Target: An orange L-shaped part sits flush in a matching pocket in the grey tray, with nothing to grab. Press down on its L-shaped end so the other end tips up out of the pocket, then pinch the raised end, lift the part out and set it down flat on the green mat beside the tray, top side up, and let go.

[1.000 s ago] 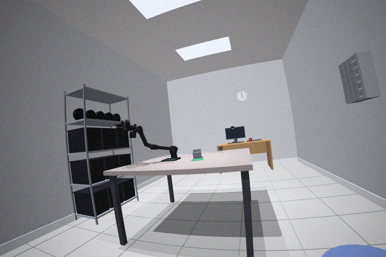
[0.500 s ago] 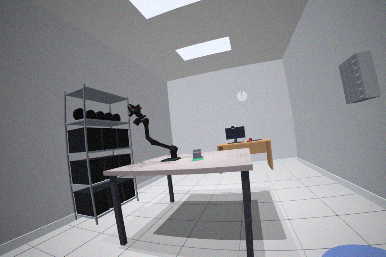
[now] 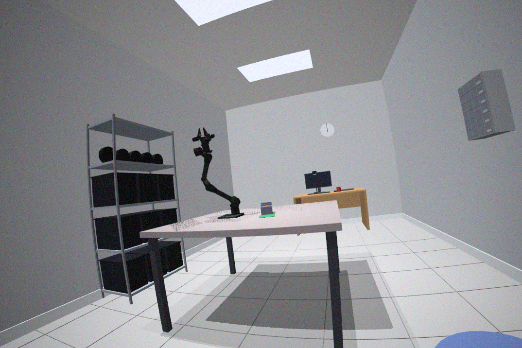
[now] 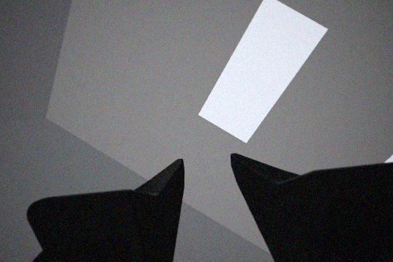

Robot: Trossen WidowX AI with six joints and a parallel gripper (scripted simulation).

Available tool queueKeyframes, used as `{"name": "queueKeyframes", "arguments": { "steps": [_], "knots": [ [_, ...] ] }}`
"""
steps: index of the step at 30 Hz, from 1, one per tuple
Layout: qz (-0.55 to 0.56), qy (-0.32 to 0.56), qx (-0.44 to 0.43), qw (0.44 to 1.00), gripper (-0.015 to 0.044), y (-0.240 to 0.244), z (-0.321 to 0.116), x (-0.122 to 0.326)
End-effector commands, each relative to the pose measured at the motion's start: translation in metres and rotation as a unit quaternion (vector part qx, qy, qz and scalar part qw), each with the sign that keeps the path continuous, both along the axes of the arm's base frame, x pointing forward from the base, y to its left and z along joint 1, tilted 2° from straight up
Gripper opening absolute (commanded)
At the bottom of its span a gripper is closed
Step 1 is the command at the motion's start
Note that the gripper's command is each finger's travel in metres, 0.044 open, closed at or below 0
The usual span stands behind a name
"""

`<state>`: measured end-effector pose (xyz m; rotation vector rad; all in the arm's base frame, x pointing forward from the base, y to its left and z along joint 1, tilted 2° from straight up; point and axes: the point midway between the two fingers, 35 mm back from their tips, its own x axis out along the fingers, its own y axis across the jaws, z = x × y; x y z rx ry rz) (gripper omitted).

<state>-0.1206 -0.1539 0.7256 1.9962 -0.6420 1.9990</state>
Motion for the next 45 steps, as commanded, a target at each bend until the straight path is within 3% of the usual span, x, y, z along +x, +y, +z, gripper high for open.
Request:
{"name": "queueKeyframes", "arguments": {
  "steps": [1,11,15,22,35,45],
  "knots": [
    [-0.068,0.071,-0.076,0.992,0.0180,0.060,0.009,0.048],
    [-0.212,0.194,-0.260,0.922,0.0180,0.178,-0.010,0.158],
    [-0.255,0.213,-0.293,0.897,0.0180,0.202,-0.021,0.186],
    [-0.344,0.273,-0.424,0.792,0.0180,0.262,-0.073,0.270],
    [-0.417,0.299,-0.700,0.497,0.0180,0.327,-0.237,0.396],
    [-0.334,0.235,-0.888,0.213,0.0180,0.321,-0.401,0.435]
  ]
}}
